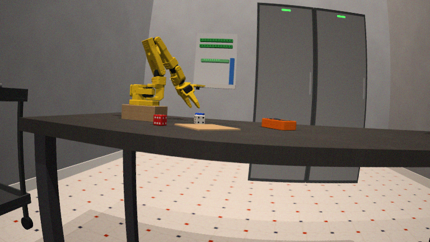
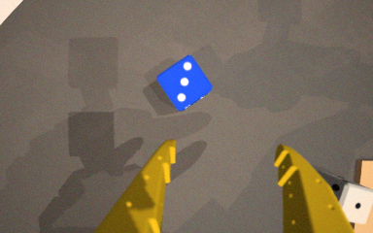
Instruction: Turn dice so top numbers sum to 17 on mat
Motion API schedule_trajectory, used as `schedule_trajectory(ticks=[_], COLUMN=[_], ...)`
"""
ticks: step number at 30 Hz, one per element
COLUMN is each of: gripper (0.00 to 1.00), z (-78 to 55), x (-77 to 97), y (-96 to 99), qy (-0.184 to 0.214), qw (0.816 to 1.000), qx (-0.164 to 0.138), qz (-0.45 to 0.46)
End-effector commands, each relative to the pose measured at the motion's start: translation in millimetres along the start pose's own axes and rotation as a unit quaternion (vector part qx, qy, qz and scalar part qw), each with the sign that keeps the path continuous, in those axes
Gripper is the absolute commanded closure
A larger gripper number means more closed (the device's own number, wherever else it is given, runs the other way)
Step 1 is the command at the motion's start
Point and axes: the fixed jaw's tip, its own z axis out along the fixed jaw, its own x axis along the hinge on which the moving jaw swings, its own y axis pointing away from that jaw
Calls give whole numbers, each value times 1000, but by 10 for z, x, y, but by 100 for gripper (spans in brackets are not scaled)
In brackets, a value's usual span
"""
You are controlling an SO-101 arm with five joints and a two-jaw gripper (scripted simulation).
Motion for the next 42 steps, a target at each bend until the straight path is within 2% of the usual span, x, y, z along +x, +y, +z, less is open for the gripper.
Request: schedule_trajectory(ticks=[1,8,18,42], gripper=[65,65,65,65], z=[41,117,161,161], x=[-66,-161,-203,-204], y=[24,32,36,36], qy=[-5,-8,-12,-12], qw=[1000,1000,1000,1000], qx=[-3,-4,-4,-4], qz=[0,0,0,0])
